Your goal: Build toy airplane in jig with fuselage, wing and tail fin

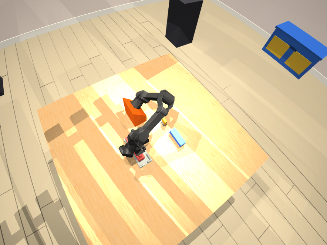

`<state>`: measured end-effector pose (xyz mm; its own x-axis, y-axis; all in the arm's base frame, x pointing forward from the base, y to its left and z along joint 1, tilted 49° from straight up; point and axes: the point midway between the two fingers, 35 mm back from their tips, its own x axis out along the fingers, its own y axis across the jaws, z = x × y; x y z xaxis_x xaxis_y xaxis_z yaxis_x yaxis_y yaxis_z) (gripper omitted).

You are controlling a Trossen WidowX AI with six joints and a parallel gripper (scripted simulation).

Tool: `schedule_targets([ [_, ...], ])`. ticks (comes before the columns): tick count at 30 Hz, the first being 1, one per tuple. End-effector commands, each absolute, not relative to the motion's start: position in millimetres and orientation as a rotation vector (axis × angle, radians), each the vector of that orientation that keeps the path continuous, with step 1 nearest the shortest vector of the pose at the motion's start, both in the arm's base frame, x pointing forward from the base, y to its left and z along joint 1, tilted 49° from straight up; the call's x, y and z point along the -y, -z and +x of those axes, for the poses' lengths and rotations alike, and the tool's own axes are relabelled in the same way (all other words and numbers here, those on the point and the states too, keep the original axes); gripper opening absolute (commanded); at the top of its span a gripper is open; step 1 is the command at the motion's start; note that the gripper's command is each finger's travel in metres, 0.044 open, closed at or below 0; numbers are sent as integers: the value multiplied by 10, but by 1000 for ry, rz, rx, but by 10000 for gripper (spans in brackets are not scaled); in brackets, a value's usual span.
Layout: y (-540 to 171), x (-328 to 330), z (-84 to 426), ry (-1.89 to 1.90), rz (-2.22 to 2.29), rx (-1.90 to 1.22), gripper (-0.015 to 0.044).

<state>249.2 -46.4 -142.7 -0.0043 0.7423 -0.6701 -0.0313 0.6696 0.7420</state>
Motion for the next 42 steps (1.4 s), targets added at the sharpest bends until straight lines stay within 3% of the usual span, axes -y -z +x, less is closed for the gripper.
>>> schedule_targets([
  [1, 1425, 467, 2496, -677, 627, -1460, 59],
  [2, 1425, 467, 2496, -677, 627, -1460, 33],
  [18, 1425, 467, 2496, -677, 627, -1460, 440],
  [24, 1410, 490, 2501, -676, 627, -1460, 440],
  [31, 744, 1252, 2503, -672, 634, -1466, 440],
  [42, 713, 1314, 2560, -669, 634, -1468, 440],
])
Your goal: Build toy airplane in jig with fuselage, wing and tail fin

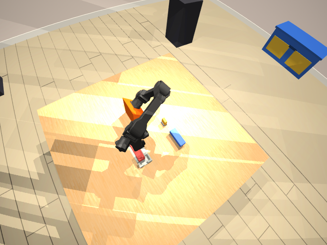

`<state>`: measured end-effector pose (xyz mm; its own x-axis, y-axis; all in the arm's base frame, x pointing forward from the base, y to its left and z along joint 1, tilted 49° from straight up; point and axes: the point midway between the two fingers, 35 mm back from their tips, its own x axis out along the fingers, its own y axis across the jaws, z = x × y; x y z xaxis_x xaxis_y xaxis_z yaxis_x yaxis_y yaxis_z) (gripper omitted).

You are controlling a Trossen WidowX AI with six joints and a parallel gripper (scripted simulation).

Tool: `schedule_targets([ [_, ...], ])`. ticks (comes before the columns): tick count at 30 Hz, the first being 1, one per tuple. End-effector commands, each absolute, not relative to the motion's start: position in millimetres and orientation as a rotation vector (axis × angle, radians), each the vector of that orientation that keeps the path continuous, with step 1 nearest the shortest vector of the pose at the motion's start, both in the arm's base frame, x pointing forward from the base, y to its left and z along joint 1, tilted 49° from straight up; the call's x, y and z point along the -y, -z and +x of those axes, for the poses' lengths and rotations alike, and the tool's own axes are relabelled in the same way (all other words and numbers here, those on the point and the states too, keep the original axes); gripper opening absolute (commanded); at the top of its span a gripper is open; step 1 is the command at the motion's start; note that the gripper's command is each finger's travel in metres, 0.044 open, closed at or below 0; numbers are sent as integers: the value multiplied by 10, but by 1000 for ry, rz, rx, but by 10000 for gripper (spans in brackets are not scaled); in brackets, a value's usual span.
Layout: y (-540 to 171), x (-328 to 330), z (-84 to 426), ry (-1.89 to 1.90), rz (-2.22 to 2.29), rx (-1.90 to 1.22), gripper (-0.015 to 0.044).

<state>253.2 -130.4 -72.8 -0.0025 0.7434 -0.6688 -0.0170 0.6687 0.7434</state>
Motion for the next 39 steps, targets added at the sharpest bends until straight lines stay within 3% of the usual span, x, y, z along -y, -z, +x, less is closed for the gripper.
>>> schedule_targets([
  [1, 664, 1279, 2613, -663, 631, -1470, 440],
  [10, -308, 342, 3297, -617, 611, -1471, 440],
  [19, -1304, -832, 3301, -682, 646, -1462, 440],
  [39, -998, -1235, 3291, -686, 649, -1461, 440],
])
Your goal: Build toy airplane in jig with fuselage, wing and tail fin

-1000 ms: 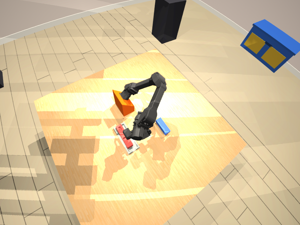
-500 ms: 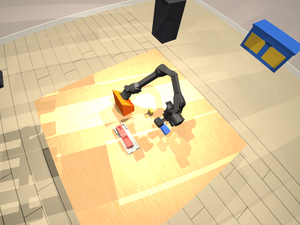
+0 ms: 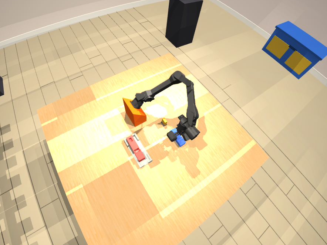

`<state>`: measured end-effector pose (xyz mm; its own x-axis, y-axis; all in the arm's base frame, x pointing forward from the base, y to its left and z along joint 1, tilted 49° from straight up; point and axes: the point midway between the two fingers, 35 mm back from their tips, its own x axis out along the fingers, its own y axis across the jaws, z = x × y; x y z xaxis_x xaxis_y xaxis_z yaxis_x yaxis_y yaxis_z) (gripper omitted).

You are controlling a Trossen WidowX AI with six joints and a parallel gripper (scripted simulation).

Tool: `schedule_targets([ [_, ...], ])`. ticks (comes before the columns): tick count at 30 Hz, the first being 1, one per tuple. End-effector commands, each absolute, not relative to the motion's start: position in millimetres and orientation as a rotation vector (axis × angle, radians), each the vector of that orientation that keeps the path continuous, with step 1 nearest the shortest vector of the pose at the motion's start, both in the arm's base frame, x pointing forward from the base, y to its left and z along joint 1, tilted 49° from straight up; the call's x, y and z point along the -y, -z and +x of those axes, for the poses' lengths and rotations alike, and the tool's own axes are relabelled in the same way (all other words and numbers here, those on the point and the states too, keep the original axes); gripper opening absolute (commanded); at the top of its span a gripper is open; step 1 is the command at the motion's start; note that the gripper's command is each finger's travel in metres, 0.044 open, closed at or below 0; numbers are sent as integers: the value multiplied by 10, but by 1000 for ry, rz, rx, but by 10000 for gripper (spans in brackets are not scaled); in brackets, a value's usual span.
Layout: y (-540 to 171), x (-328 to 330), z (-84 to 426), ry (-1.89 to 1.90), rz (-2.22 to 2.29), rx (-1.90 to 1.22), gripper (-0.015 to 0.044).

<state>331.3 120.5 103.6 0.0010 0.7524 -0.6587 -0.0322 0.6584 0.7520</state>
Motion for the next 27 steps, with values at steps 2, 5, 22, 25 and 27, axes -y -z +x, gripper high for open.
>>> schedule_targets([
  [2, -984, -1251, 3292, -686, 648, -1461, 440],
  [5, -952, -1287, 3294, -685, 648, -1461, 440],
  [22, -774, -1494, 3292, -686, 649, -1460, 440],
  [25, -744, -1531, 3289, -687, 650, -1460, 440],
  [27, -726, -1554, 3287, -687, 650, -1460, 440],
])
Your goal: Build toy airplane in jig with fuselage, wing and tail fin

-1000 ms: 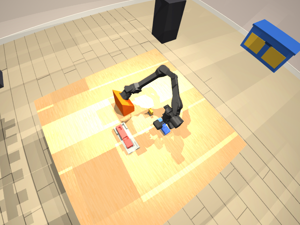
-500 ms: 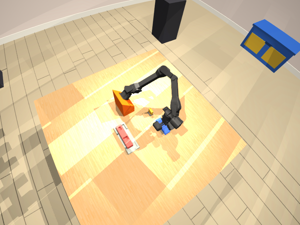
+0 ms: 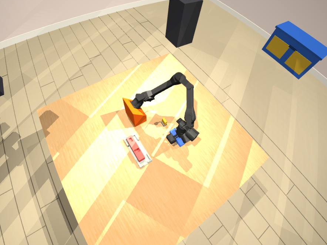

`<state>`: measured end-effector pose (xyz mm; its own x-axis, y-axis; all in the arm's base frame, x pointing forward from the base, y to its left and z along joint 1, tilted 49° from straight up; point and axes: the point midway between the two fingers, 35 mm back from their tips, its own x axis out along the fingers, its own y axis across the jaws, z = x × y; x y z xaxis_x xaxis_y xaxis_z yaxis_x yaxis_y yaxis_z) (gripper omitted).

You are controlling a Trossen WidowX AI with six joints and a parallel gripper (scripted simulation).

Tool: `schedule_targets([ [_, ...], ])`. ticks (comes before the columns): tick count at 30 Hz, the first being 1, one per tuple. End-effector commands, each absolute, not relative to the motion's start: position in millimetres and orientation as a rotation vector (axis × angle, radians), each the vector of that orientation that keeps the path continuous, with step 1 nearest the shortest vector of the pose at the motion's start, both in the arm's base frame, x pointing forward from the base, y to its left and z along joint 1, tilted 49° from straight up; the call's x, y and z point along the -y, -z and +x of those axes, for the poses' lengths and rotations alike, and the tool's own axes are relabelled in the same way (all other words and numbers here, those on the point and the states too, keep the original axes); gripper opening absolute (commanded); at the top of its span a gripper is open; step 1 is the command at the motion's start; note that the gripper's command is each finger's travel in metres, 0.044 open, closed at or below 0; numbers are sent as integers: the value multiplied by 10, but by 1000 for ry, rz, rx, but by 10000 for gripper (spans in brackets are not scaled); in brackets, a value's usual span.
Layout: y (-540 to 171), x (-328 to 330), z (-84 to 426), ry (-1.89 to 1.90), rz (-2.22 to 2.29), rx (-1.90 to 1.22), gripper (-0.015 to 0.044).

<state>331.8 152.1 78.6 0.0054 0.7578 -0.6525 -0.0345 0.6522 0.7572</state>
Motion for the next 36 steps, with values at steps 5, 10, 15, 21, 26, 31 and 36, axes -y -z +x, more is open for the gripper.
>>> schedule_targets([
  [5, -720, -1562, 3286, -687, 650, -1460, 361],
  [10, -720, -1562, 3286, -687, 650, -1460, 230],
  [15, -720, -1562, 3286, -687, 650, -1460, 197],
  [21, -725, -1556, 3288, -687, 650, -1461, 98],
  [26, -772, -1494, 3304, -684, 648, -1466, 0],
  [31, -855, -1380, 3330, -680, 644, -1465, 0],
  [36, -950, -1254, 3349, -676, 641, -1465, 0],
])
